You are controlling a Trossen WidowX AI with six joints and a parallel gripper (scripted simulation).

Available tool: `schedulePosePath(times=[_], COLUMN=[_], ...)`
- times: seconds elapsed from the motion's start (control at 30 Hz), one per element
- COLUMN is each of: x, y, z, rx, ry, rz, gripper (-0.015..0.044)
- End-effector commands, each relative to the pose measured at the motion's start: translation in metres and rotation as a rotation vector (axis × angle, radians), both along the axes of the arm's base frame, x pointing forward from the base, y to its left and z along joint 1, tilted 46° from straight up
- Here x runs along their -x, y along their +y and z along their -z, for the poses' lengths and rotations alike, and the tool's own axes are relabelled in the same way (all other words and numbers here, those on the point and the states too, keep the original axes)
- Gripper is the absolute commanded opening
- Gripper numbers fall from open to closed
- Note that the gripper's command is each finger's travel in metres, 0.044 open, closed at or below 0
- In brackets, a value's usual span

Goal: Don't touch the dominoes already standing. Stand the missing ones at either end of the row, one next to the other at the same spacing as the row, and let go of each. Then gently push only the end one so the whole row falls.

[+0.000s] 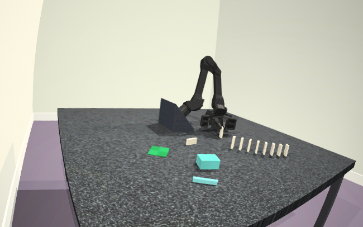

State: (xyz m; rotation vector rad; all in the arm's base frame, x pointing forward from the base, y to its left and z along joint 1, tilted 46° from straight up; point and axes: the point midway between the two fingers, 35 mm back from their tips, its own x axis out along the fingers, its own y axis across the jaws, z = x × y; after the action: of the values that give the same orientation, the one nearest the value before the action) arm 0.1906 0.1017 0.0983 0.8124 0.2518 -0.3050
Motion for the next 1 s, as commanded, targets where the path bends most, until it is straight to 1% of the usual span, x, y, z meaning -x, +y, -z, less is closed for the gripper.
schedulePosePath(times=[0.0, 0.4, 0.67, 0.8, 0.87, 0.97], x=[0.000, 0.000, -0.001, -0.001, -0.003, -0.009], y=[0.000, -0.001, -0.033, -0.037, -0.039, -0.049], z=[0.000, -0.001, -0.033, -0.036, -0.035, -0.034], rx=[-0.005, -0.005, -0.001, 0.006, 0.056, 0.213], ry=[-0.004, -0.004, -0.001, 0.002, 0.035, 0.152], rz=[0.003, 0.003, 0.001, -0.001, -0.005, -0.029], gripper=[0.0127, 0.0440, 0.0440, 0.0440, 0.0440, 0.0440])
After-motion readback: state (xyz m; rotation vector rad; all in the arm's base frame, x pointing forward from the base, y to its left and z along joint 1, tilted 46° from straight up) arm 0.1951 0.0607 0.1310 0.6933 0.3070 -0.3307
